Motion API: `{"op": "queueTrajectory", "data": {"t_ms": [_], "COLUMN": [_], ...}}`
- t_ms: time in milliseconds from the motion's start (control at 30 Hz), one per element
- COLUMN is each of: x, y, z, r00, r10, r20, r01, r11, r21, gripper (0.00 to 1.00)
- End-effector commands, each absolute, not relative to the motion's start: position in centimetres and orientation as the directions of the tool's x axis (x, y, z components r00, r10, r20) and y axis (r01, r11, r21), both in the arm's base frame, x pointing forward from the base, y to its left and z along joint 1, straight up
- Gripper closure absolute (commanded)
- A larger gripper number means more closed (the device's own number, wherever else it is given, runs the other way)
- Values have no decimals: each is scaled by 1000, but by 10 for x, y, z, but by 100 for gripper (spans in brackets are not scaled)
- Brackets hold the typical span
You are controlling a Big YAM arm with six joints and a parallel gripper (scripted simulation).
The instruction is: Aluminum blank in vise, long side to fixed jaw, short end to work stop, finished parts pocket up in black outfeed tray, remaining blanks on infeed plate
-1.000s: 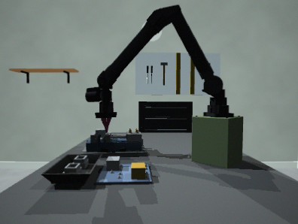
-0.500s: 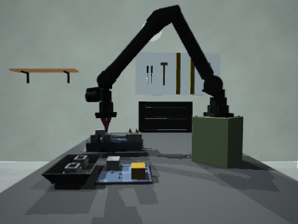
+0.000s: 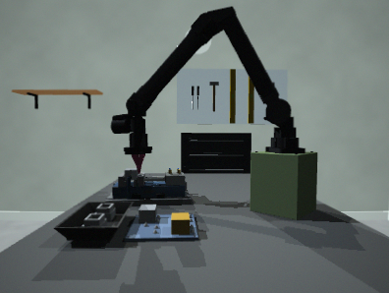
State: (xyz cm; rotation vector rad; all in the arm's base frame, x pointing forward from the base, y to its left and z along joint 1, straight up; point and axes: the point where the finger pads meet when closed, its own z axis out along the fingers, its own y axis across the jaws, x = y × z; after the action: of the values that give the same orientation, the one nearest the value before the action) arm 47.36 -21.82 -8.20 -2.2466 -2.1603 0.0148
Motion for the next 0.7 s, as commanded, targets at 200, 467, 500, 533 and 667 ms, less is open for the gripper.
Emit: {"op": "queueTrajectory", "data": {"t_ms": [200,467,500,533,667], "x": [511,512,512,512,512], "y": [-222,-222,-222,-222,-222], "z": [-77,-77,-77,-77,-77], "r00": [34,34,34,34,34], "r10": [999,999,999,999,999], "r20": [-9,-9,-9,-9,-9], "r01": [999,999,999,999,999], "r11": [-34,-34,-34,-34,-34], "r21": [32,32,32,32,32], "gripper": [100,100,100,100,100]}}
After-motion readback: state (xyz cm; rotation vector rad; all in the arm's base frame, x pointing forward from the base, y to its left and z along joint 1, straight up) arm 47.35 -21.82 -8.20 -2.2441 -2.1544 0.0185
